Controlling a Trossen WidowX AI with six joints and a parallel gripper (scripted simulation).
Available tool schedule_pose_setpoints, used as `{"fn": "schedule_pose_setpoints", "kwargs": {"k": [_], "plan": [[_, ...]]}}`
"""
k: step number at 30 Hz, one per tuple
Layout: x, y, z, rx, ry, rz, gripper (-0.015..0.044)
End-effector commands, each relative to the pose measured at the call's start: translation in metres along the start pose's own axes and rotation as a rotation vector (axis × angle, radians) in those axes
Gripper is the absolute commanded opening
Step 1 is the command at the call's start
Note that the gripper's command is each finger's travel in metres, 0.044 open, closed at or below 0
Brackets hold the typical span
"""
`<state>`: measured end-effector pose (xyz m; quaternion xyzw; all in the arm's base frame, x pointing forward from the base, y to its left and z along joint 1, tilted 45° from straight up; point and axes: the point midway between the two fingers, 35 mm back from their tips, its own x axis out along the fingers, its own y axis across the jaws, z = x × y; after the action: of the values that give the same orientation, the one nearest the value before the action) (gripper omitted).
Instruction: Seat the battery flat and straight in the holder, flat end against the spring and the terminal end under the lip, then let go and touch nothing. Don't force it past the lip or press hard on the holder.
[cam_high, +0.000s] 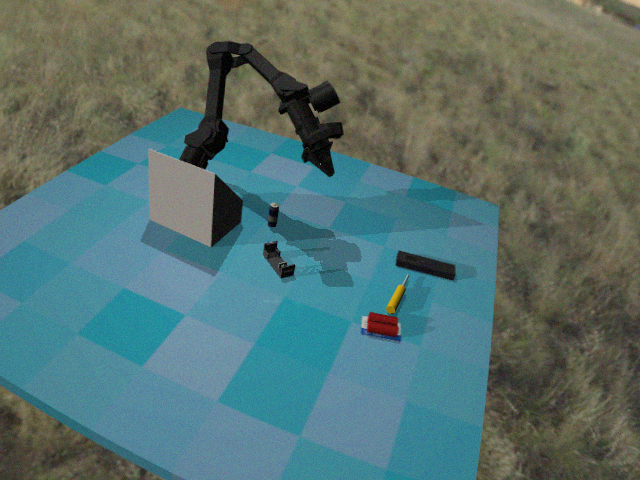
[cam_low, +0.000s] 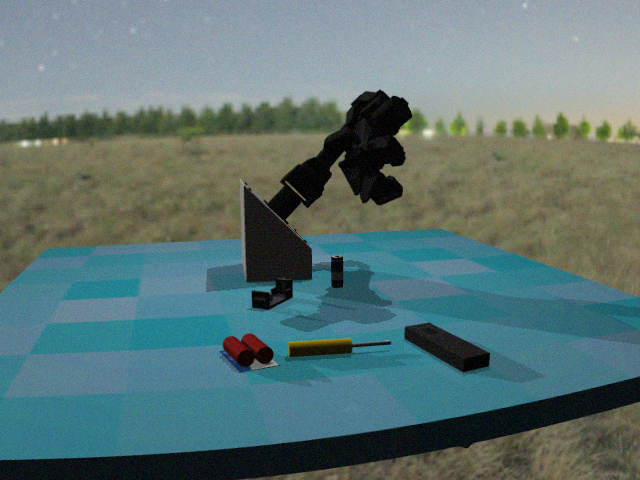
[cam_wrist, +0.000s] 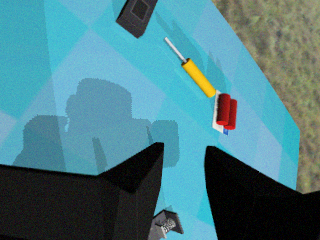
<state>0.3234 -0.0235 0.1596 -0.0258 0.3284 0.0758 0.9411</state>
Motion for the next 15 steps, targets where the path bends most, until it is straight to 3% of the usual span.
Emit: {"fn": "schedule_pose_setpoints", "kwargs": {"k": [1, 8, 15], "plan": [[0.011, 0.004, -0.080, 0.151, 0.367, 0.227, 0.0000], [-0.017, 0.029, -0.138, 0.539, 0.673, 0.582, 0.0000], [-0.018, 0.029, -0.139, 0.552, 0.678, 0.591, 0.0000]]}}
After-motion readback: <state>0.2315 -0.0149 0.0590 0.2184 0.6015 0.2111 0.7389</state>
